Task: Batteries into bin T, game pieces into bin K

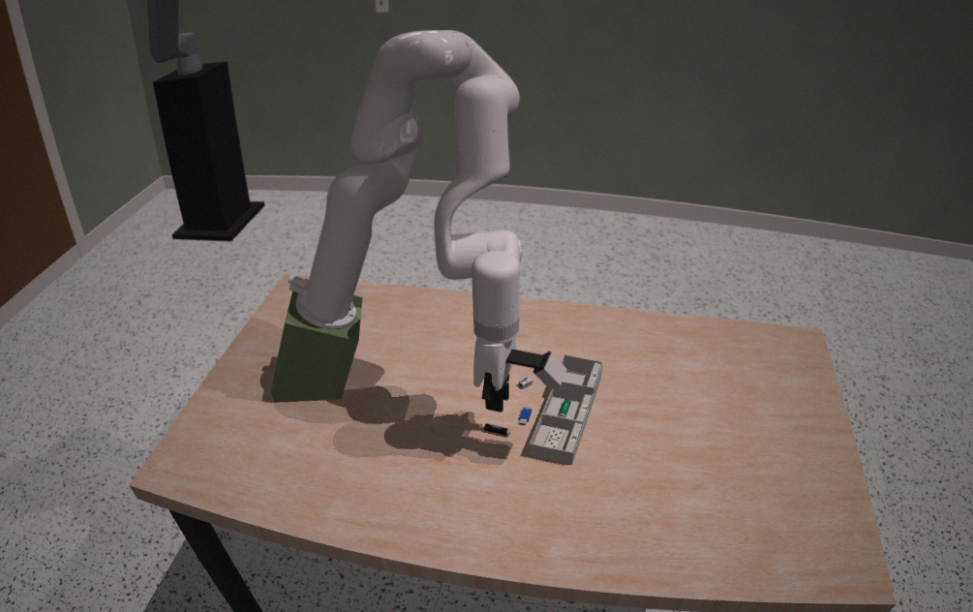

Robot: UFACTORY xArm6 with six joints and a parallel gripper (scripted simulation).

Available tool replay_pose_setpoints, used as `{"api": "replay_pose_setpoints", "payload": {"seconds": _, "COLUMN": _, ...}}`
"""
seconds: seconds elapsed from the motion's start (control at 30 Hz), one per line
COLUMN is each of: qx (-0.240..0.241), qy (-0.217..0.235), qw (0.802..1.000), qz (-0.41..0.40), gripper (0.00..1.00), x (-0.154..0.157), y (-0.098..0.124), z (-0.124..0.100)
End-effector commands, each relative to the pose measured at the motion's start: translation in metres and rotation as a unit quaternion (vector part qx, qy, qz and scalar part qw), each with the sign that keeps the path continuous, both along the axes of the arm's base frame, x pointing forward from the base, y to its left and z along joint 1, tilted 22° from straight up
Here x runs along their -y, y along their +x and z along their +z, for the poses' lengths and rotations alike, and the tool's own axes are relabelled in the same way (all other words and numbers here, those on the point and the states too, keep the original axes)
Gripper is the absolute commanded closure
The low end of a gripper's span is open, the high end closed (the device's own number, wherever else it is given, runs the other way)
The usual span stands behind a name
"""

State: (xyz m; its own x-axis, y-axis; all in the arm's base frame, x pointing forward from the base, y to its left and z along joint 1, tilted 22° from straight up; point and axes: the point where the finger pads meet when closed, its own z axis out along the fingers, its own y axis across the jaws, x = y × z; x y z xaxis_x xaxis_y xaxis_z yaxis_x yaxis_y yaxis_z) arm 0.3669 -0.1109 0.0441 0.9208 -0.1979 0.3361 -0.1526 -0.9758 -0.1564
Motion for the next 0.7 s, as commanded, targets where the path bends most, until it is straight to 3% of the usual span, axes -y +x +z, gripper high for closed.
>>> {"api": "replay_pose_setpoints", "payload": {"seconds": 0.0, "qx": 0.001, "qy": 0.0, "qw": 1.0, "qz": 0.0, "gripper": 0.72, "x": 0.0, "y": 0.001, "z": 0.001}}
{"api": "replay_pose_setpoints", "payload": {"seconds": 0.33, "qx": 0.001, "qy": 0.0, "qw": 1.0, "qz": 0.0, "gripper": 0.72, "x": 0.0, "y": 0.001, "z": 0.001}}
{"api": "replay_pose_setpoints", "payload": {"seconds": 0.67, "qx": 0.001, "qy": 0.0, "qw": 1.0, "qz": 0.0, "gripper": 0.72, "x": -0.003, "y": 0.015, "z": -0.036}}
